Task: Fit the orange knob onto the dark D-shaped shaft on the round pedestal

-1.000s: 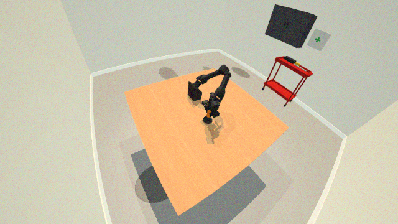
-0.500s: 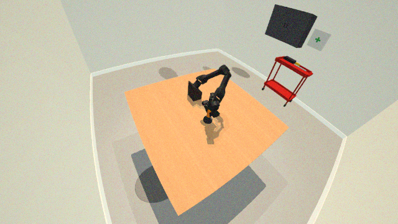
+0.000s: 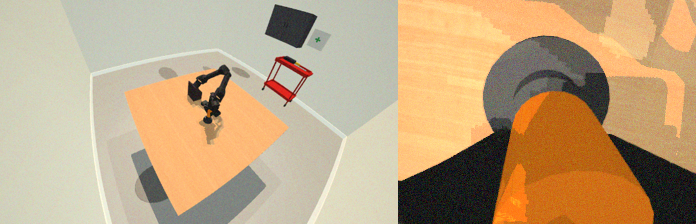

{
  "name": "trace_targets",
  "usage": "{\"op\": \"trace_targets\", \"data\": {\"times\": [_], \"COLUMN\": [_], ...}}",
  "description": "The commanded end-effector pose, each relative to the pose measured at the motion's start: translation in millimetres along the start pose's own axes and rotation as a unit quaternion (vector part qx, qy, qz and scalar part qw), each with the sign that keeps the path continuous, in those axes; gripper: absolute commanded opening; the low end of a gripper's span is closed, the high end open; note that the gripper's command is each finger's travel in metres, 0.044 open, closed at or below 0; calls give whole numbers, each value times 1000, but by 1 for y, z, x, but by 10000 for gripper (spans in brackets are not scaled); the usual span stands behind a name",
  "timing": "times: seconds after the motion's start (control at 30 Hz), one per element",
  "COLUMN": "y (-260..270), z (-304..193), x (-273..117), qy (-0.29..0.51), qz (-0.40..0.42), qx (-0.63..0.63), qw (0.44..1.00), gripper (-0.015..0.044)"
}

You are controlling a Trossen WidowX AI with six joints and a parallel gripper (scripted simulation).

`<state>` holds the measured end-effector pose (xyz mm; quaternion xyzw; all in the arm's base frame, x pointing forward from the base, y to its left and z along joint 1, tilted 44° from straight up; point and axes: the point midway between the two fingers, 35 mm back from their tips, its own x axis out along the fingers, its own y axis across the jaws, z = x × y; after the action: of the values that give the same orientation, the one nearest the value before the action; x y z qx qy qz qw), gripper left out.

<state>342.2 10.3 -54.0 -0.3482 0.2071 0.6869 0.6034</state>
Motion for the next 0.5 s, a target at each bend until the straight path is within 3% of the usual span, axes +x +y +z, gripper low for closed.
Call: {"op": "trace_targets", "data": {"times": [0.0,0.47], "y": [1,0], "z": [0,0], "x": [2,3], "qy": [-1,-1], "qz": [-1,-1], "qx": [-21,-21], "qw": [1000,1000], "gripper": [0,0]}}
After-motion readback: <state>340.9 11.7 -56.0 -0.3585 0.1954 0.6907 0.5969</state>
